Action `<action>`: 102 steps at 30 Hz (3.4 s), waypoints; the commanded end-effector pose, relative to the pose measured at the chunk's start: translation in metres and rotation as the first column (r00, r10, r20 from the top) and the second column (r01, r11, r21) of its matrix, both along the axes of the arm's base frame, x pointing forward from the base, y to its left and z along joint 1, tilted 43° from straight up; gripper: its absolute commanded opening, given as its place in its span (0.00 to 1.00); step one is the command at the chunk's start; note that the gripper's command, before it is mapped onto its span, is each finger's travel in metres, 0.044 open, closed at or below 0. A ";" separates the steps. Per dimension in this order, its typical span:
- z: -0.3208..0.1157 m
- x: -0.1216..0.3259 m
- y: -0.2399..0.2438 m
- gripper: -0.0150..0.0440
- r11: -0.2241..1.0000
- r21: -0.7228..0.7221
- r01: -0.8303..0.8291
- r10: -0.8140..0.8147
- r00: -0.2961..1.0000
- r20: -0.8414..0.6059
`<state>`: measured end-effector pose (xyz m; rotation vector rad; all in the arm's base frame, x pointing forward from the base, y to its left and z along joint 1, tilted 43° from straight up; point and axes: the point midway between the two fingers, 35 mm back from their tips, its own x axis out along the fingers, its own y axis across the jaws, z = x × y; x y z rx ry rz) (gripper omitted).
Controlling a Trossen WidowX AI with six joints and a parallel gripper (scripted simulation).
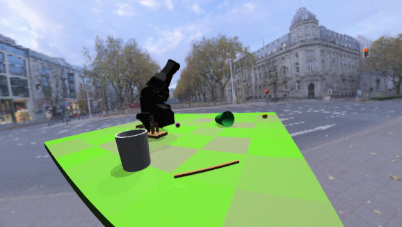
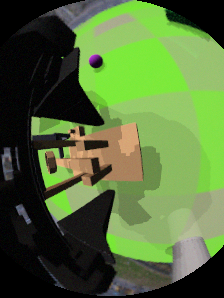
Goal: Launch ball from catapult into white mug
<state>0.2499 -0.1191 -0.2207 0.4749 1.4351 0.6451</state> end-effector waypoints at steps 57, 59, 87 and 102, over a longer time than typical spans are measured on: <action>0.021 -0.005 -0.047 0.25 0.771 -0.186 0.609 -0.598 0.592 -0.540; 0.019 -0.007 -0.048 0.25 0.771 -0.186 0.610 -0.599 0.592 -0.540; -0.008 -0.006 -0.026 0.25 0.771 -0.186 0.610 -0.598 0.592 -0.540; -0.015 -0.008 -0.019 0.30 0.776 -0.187 0.602 -0.592 0.595 -0.543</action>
